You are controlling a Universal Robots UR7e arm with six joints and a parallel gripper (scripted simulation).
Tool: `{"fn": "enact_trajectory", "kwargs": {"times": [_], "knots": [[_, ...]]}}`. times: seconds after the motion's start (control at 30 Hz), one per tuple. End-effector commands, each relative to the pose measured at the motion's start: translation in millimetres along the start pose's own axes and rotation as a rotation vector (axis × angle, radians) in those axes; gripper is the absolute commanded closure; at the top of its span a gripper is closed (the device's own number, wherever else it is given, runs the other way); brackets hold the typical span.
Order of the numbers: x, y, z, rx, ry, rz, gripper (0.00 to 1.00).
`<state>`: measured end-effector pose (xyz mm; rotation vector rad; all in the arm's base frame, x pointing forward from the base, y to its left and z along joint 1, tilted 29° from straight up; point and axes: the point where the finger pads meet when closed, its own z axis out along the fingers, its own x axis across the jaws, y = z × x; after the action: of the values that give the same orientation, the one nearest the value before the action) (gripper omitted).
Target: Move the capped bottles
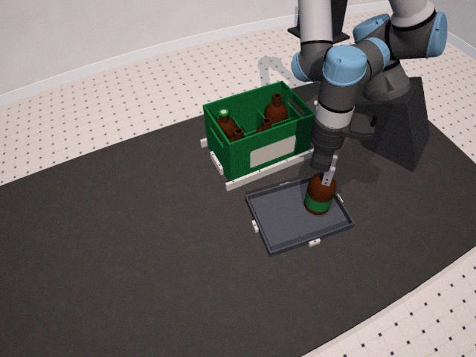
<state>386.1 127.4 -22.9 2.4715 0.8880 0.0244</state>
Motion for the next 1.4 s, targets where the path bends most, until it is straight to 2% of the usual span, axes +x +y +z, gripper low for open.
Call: {"fn": "enact_trajectory", "kwargs": {"times": [0.0, 1.37], "knots": [[-1.8, -0.8, 3.4, 0.003, -0.004, -0.001, 1.00], [-0.7, -0.3, 8.0, 0.001, -0.001, 0.000, 1.00]]}}
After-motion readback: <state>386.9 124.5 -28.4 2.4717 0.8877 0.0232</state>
